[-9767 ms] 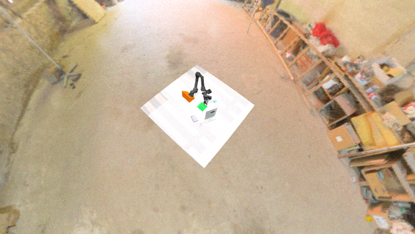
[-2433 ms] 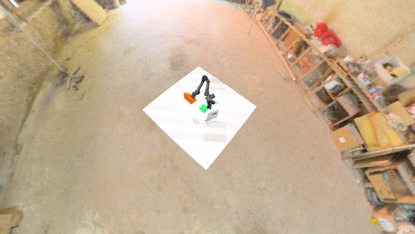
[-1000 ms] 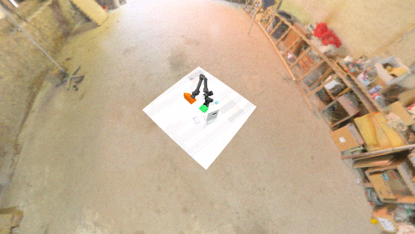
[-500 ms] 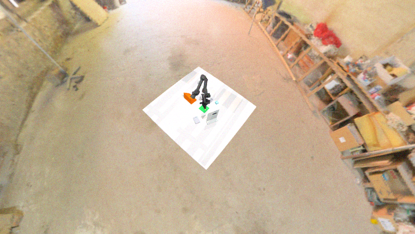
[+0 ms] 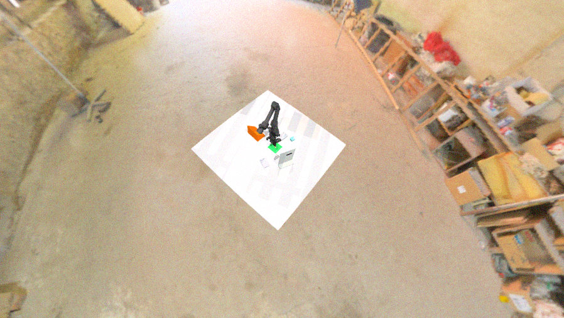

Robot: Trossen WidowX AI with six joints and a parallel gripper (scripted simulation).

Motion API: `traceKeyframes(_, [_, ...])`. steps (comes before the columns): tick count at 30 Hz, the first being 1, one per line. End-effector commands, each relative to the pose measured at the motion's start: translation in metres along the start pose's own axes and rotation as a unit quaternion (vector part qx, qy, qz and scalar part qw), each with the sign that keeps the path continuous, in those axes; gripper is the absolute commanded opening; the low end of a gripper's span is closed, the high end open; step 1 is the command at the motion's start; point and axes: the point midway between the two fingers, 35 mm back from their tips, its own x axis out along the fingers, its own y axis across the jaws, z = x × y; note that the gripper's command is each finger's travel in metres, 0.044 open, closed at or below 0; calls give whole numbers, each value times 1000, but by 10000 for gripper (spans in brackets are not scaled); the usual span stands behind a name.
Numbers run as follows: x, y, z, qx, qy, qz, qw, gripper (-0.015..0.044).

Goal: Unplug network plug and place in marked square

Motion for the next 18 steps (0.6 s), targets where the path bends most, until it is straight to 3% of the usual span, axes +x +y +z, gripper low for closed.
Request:
traceKeyframes(1, [-2, 9, 7, -10, -45, 8, 999, 0])
traceKeyframes(10, [-12, 20, 26, -26, -145, -4, 989, 0])
traceKeyframes(18, [-11, 22, 27, -27, -152, -6, 988, 0])
